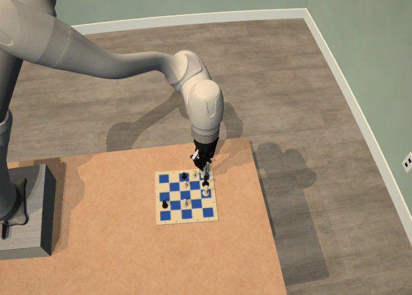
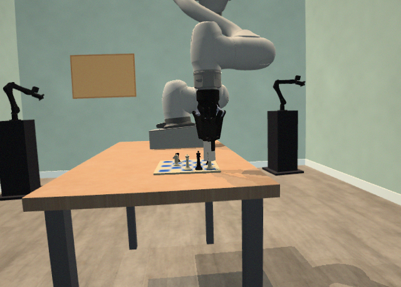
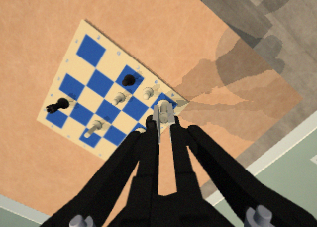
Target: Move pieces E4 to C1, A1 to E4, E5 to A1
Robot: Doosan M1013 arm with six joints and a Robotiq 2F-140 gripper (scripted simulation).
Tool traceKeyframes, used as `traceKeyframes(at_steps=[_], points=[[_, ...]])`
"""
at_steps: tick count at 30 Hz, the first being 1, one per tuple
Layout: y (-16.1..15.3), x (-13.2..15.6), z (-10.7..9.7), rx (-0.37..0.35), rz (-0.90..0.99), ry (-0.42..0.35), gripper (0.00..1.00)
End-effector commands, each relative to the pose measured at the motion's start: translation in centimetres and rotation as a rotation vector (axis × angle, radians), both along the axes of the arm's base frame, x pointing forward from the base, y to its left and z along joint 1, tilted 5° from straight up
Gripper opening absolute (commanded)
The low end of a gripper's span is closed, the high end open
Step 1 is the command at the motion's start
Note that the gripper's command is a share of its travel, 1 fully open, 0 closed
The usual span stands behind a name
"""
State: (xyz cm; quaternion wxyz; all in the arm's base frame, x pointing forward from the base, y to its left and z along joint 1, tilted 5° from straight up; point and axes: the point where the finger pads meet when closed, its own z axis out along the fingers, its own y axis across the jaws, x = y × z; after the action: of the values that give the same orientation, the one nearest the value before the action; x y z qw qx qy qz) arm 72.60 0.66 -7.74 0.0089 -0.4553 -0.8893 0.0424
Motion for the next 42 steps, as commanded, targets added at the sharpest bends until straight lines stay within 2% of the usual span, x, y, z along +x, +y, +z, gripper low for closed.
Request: traceKeyframes(at_steps=[1,9,10,12,13,17,18,20,21,23,24,37,42], points=[[0.0,0.0,0.0,0.000,0.000,0.000,0.00],[0.0,0.0,0.0,0.000,0.000,0.000,0.00],[0.0,0.0,0.0,0.000,0.000,0.000,0.05],[0.0,0.0,0.0,0.000,0.000,0.000,0.05],[0.0,0.0,0.0,0.000,0.000,0.000,0.10],[0.0,0.0,0.0,0.000,0.000,0.000,0.10],[0.0,0.0,0.0,0.000,0.000,0.000,0.15],[0.0,0.0,0.0,0.000,0.000,0.000,0.15],[0.0,0.0,0.0,0.000,0.000,0.000,0.20],[0.0,0.0,0.0,0.000,0.000,0.000,0.20],[0.0,0.0,0.0,0.000,0.000,0.000,0.25],[0.0,0.0,0.1,0.000,0.000,0.000,0.25],[0.1,0.1,1.0,0.000,0.000,0.000,0.25]])
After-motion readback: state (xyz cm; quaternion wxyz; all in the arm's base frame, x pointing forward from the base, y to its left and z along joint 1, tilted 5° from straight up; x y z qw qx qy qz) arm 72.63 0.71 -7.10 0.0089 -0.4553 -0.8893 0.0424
